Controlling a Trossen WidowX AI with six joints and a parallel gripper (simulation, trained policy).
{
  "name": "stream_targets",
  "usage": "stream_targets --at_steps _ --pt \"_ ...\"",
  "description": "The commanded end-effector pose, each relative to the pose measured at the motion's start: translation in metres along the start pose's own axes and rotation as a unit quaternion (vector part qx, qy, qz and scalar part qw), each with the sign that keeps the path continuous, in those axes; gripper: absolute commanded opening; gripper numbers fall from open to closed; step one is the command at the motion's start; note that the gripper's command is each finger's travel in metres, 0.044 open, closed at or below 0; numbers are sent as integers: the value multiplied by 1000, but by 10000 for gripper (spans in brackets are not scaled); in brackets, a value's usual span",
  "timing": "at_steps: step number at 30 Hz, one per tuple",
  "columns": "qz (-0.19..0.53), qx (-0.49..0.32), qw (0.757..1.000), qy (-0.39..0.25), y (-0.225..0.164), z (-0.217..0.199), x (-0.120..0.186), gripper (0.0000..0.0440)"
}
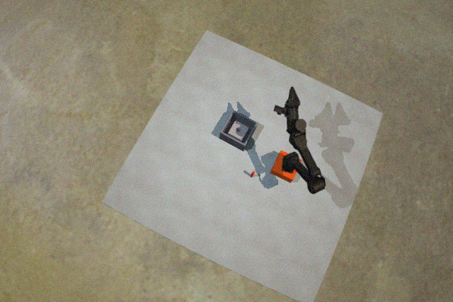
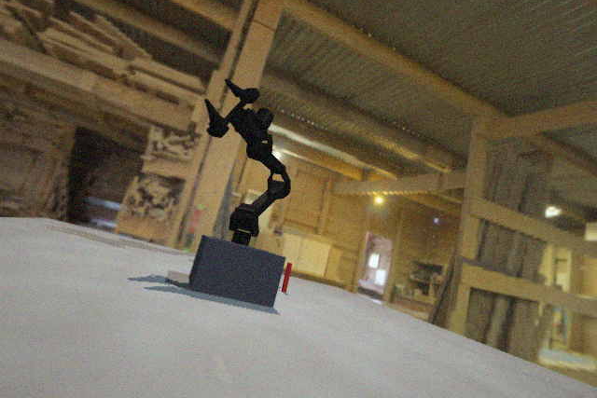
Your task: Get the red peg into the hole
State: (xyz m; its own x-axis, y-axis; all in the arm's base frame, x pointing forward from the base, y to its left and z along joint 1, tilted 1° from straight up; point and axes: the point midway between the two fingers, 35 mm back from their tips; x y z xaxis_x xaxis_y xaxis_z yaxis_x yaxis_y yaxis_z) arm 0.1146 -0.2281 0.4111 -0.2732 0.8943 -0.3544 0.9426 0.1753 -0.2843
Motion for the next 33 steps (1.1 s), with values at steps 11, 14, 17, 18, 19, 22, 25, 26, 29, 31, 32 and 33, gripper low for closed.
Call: stream_targets --at_steps 11,14,17,18,19,22,25,26,29,31,32,33 --pt "-94 -141 984 60 57 3 2 440" --pt "-118 -176 974 85 74 7 6 440" --pt "-141 -210 961 113 91 11 11 440" --pt "-148 -221 956 122 97 12 13 440" --pt "-155 -232 951 132 103 13 16 440" --pt "-174 -263 935 162 120 16 23 440" --pt "-192 -293 916 194 137 20 33 440" --pt "-197 -302 910 205 142 21 36 440" --pt "-212 -329 889 238 158 24 48 440" --pt "-220 -346 874 262 169 26 56 440" --pt "-223 -354 866 274 174 27 60 440" --pt "-226 -361 858 286 179 28 65 440"
Point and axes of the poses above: the point midway between the two fingers, 35 mm back from their tips, its own x axis back along the fingers, its own z axis across the jaws, y = z × x, and after that the axes turned 8 degrees about x, right-handed
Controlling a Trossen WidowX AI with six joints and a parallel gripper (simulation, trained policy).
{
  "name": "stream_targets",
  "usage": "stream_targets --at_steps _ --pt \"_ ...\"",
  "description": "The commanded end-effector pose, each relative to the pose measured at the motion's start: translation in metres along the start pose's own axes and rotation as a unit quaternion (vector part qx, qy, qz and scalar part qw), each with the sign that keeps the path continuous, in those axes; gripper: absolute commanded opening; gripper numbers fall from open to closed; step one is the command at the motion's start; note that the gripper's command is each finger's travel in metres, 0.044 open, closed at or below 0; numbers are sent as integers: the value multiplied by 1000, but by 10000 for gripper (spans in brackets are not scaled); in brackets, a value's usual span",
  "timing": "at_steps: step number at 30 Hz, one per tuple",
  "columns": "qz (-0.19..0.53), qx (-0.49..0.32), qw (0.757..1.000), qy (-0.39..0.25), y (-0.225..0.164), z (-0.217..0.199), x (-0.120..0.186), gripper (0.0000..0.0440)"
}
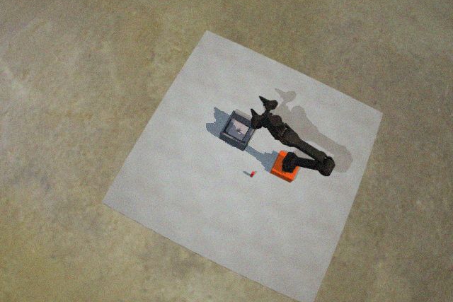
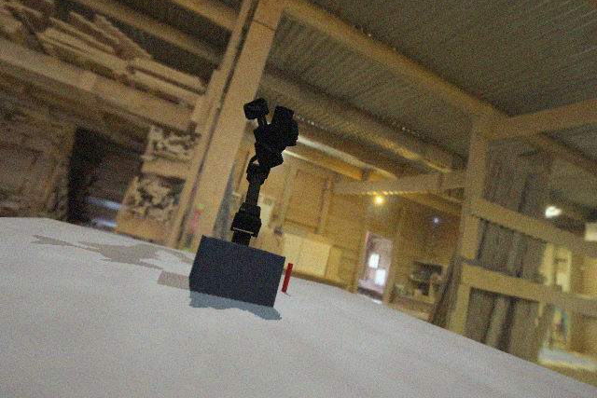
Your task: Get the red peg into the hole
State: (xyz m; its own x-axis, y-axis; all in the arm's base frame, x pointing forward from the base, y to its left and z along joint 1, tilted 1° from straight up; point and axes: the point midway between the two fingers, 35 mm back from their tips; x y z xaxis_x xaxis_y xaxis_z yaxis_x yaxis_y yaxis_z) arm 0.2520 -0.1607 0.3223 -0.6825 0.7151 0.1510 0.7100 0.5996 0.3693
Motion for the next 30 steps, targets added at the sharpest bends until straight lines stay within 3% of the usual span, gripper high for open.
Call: stream_targets --at_steps 1,14,30 --pt "-6 -40 998 42 12 21 1 440" --pt "16 -174 964 203 48 103 26 440" --pt "176 -288 874 350 52 201 92 440"
Point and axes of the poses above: the point midway between the two fingers, 35 mm back from their tips, its own x axis back along the fingers, its own z axis across the jaws, y = z × x, and after that the axes turned 8 degrees about x, right-handed
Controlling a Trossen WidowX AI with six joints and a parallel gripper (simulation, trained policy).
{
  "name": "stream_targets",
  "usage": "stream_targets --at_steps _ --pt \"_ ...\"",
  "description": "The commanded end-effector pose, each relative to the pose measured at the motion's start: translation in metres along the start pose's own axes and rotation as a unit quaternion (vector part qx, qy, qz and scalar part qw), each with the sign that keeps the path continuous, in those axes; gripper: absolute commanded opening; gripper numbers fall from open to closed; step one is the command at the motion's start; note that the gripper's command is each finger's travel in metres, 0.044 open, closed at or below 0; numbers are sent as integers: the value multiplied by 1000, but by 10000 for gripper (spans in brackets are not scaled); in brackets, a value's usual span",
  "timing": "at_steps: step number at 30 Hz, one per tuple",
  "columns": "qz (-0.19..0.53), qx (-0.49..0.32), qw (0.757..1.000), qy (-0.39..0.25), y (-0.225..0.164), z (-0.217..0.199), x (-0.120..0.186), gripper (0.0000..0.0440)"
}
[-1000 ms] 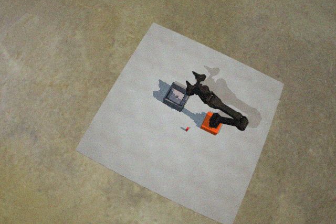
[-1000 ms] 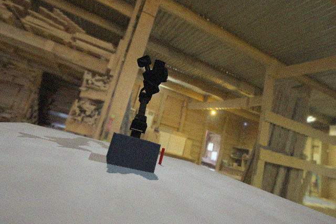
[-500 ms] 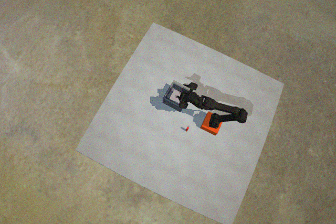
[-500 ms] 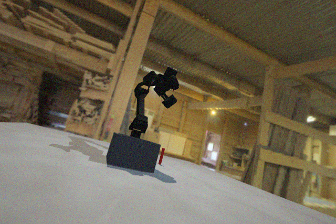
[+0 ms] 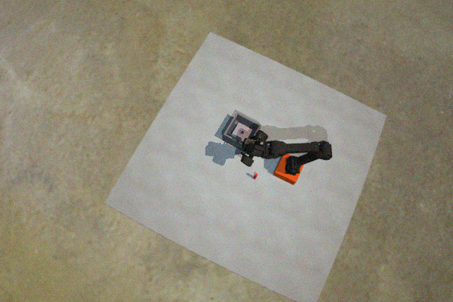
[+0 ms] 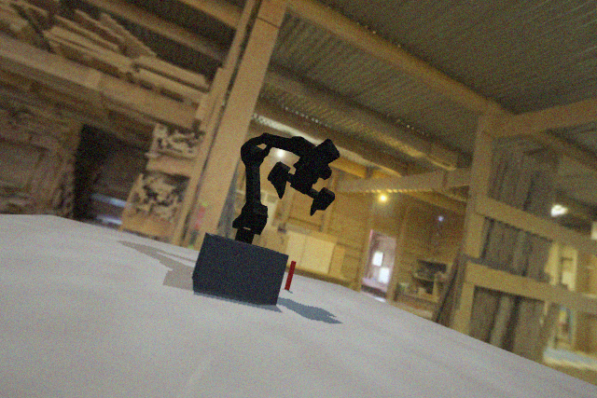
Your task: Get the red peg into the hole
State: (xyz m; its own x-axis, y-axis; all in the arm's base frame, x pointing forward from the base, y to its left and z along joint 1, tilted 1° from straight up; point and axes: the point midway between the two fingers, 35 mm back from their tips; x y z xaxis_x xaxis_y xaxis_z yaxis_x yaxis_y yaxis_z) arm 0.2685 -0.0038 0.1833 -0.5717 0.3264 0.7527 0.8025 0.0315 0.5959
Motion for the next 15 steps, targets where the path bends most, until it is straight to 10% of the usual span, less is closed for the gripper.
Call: stream_targets --at_steps 1,15 --pt "47 -35 998 15 -19 18 -1 440" --pt "212 -147 966 -4 -86 64 -6 440"
Point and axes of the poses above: the point midway between the two fingers, 35 mm back from their tips, its own x axis back along the fingers, its own z axis across the jaws, y = z × x, and after that the axes turned 8 degrees about x, right-handed
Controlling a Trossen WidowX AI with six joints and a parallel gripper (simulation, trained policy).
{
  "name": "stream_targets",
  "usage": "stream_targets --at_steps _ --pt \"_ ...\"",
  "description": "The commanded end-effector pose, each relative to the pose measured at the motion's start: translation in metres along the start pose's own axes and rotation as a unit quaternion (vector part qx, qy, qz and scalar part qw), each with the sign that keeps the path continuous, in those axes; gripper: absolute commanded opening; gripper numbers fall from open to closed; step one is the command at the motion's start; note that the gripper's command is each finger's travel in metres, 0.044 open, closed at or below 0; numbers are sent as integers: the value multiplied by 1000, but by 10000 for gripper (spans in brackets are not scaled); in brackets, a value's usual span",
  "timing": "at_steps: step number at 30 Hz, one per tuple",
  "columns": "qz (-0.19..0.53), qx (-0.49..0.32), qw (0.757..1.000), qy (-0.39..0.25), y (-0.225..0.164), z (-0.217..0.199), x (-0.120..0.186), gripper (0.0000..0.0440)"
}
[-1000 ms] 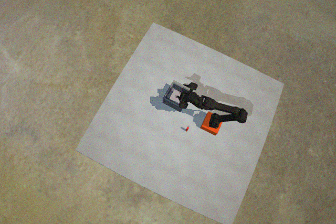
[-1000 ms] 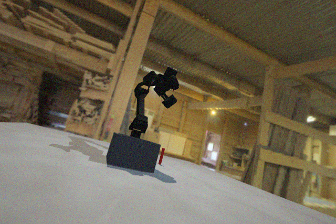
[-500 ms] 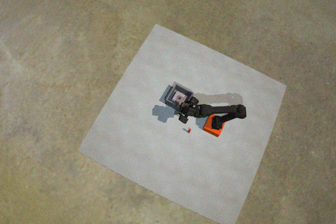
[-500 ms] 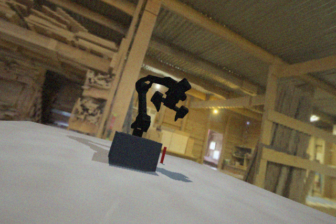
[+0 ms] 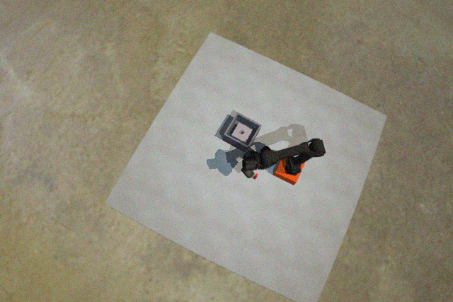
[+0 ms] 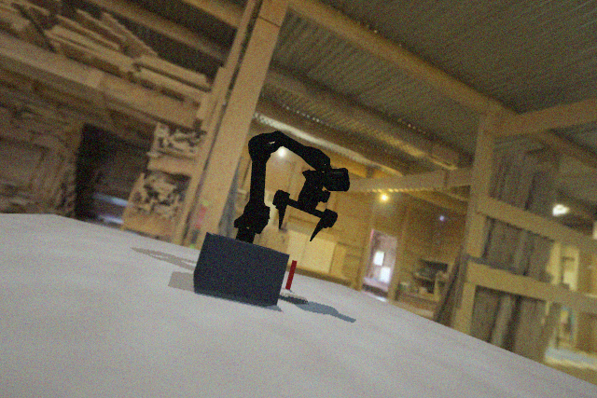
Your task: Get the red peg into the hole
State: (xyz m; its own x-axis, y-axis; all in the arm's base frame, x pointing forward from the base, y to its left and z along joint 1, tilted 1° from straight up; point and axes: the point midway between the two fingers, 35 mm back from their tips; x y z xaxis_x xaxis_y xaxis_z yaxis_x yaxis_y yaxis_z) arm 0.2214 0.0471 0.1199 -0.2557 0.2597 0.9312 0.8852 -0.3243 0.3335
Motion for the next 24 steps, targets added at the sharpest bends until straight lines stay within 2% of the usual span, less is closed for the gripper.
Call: stream_targets --at_steps 1,11,24 --pt "35 -28 999 -13 -15 4 -8 440" --pt "86 -95 991 -39 -42 16 -38 440" --pt "91 -160 983 -19 -69 35 -86 437"
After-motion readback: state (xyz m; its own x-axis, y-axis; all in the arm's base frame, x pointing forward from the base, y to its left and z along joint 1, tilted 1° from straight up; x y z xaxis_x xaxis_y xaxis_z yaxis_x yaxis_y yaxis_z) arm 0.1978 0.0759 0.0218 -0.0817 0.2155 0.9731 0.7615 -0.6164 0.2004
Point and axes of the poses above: the point midway between the two fingers, 35 mm back from their tips, its own x axis back along the fingers, its own z axis across the jaws, y = z × x, and after that the axes turned 8 degrees about x, right-handed
